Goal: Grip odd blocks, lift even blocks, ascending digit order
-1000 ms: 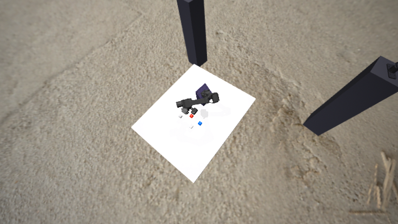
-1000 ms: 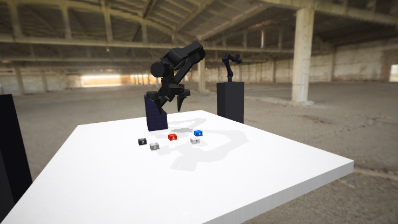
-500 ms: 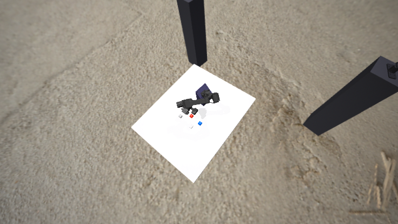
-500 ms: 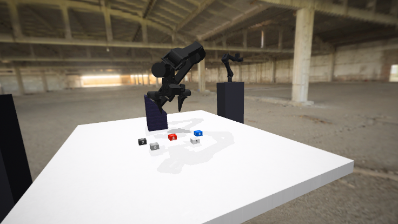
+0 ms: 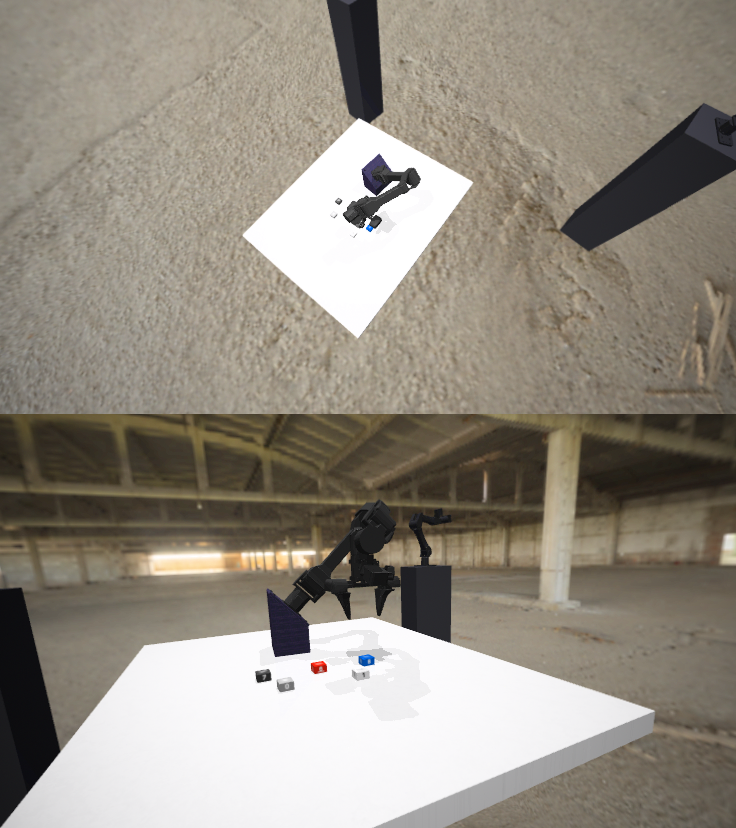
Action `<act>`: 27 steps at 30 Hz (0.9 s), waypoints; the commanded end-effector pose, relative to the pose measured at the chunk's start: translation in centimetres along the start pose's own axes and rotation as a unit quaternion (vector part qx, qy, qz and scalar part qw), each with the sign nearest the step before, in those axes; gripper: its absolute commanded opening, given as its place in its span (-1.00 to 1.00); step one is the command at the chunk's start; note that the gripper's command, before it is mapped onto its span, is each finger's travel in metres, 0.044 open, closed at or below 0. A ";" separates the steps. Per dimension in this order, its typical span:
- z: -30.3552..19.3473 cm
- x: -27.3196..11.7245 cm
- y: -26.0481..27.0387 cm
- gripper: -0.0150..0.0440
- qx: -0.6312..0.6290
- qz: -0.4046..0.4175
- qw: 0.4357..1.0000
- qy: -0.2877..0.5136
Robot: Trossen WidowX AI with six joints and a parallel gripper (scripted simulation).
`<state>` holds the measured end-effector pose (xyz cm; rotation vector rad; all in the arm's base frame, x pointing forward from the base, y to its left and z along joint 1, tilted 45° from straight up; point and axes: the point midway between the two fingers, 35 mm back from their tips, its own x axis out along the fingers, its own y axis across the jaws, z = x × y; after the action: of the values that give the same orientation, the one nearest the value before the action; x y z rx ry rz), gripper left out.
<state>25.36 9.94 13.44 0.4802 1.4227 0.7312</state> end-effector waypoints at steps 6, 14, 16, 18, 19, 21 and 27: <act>-0.2 0.1 1.1 0.86 0.010 0.005 1.000 0.003; -0.2 0.1 1.1 0.86 0.010 0.005 1.000 0.003; -0.2 0.1 1.1 0.86 0.010 0.005 1.000 0.003; -0.2 0.1 1.1 0.86 0.010 0.005 1.000 0.003; -0.2 0.1 1.1 0.86 0.010 0.005 1.000 0.003; 0.0 0.1 1.0 0.86 0.010 0.005 1.000 0.003; 5.1 0.0 -2.9 0.86 0.009 0.003 1.000 0.002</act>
<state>27.88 9.82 13.56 0.4928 1.4286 0.7264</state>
